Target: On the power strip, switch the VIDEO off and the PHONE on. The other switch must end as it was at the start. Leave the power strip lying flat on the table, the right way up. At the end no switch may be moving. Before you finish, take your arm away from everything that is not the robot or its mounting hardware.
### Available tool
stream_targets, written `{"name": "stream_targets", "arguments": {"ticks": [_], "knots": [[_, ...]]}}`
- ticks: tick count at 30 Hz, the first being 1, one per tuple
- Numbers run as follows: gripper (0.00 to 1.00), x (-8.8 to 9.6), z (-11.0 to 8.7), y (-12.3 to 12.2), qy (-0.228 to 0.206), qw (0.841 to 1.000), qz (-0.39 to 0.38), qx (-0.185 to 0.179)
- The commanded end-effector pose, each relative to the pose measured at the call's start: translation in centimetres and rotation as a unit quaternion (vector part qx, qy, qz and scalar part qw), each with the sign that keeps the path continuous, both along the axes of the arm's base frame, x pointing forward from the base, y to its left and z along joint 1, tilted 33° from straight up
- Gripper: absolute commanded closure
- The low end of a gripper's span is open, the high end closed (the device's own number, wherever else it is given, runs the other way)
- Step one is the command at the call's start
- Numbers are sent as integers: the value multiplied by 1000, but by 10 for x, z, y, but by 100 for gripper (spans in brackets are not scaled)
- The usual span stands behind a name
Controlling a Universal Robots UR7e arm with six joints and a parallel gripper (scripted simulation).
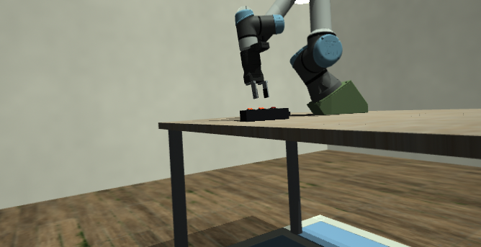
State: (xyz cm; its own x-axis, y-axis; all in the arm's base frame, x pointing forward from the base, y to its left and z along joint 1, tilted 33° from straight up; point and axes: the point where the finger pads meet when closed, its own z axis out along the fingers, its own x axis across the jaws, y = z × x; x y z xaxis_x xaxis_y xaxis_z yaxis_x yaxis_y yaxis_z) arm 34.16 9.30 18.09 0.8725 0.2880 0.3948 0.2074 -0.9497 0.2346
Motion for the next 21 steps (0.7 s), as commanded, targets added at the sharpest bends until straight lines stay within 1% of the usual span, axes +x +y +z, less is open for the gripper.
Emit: {"name": "stream_targets", "arguments": {"ticks": [1,21], "knots": [[0,1,1,-5,-2,1000,-16,4],[0,1,1,-6,-2,1000,-20,5]]}}
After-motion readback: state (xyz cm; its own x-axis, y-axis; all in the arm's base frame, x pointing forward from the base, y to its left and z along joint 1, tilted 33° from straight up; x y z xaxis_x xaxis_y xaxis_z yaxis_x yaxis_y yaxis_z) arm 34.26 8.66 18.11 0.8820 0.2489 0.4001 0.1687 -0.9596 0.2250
